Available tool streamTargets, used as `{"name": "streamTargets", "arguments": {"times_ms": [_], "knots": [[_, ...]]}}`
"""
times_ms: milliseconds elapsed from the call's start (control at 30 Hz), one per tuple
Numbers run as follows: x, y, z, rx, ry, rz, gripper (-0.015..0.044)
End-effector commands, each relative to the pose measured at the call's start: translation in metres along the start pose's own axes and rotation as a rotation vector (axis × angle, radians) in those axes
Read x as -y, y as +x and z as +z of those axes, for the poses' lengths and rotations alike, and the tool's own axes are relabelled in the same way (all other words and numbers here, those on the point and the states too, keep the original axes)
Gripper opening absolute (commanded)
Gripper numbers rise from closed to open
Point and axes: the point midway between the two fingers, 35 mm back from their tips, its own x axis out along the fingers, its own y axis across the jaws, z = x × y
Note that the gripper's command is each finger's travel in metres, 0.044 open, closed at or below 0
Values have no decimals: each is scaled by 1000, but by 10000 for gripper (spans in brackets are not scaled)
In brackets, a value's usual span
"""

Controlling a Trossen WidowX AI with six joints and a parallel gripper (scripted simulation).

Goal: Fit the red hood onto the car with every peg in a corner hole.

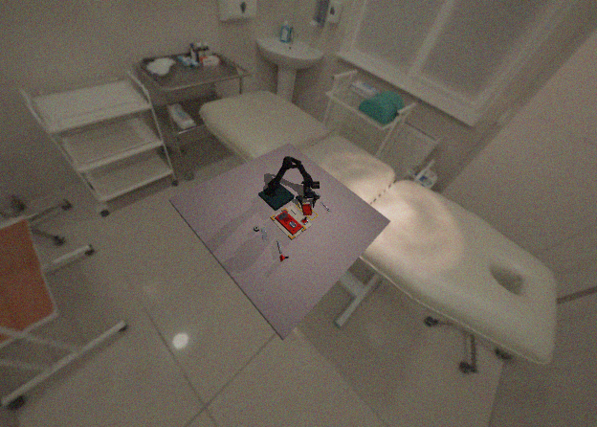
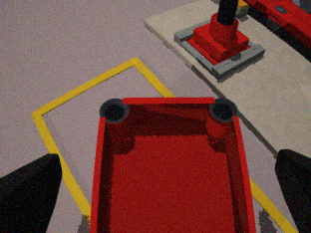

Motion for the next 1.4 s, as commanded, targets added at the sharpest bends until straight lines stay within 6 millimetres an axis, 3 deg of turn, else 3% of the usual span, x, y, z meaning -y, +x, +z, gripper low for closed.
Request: {"name": "streamTargets", "arguments": {"times_ms": [0,1367], "knots": [[1,2,-2,6,3,-2,440],[1,13,-18,6,4,-1,440]]}}
